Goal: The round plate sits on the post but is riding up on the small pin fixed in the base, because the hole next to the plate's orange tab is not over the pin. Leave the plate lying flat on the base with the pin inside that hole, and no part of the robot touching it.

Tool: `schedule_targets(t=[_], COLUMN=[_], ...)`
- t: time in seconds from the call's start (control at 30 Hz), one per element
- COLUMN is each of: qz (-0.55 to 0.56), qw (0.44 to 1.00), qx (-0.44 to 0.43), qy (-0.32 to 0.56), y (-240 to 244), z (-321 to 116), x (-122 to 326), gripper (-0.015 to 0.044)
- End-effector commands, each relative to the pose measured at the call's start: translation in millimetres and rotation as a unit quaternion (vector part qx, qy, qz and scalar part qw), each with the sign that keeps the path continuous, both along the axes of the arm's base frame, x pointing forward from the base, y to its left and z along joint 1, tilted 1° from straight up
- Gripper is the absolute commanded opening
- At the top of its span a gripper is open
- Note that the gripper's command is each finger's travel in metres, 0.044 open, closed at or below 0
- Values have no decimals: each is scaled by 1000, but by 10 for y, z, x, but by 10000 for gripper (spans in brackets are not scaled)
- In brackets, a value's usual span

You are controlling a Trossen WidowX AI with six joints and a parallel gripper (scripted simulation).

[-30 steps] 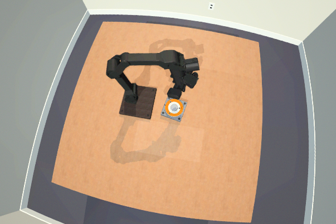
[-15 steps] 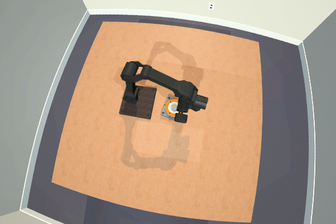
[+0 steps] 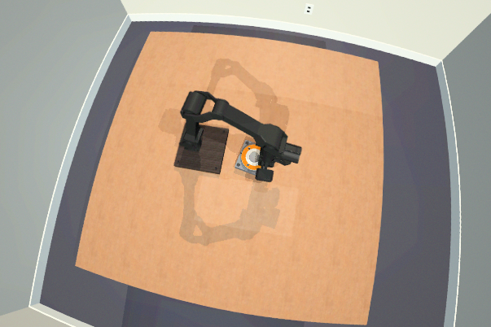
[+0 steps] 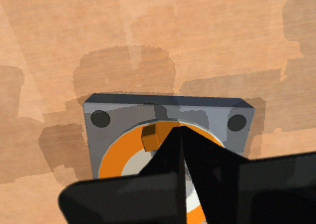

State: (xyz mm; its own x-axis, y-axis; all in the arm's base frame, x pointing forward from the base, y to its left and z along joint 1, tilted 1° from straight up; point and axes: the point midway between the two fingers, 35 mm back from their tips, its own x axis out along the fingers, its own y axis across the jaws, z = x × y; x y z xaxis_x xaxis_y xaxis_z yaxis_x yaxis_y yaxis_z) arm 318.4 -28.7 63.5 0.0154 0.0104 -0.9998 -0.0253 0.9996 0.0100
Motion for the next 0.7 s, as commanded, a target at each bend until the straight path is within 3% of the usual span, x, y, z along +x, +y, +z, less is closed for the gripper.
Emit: schedule_targets(t=[0.0, 0.67], qz=[2, 2], qw=[1000, 1000], qx=[2, 3], qy=[-6, -6], y=[18, 213], z=[-12, -10], x=[17, 37], gripper=[0, 0])
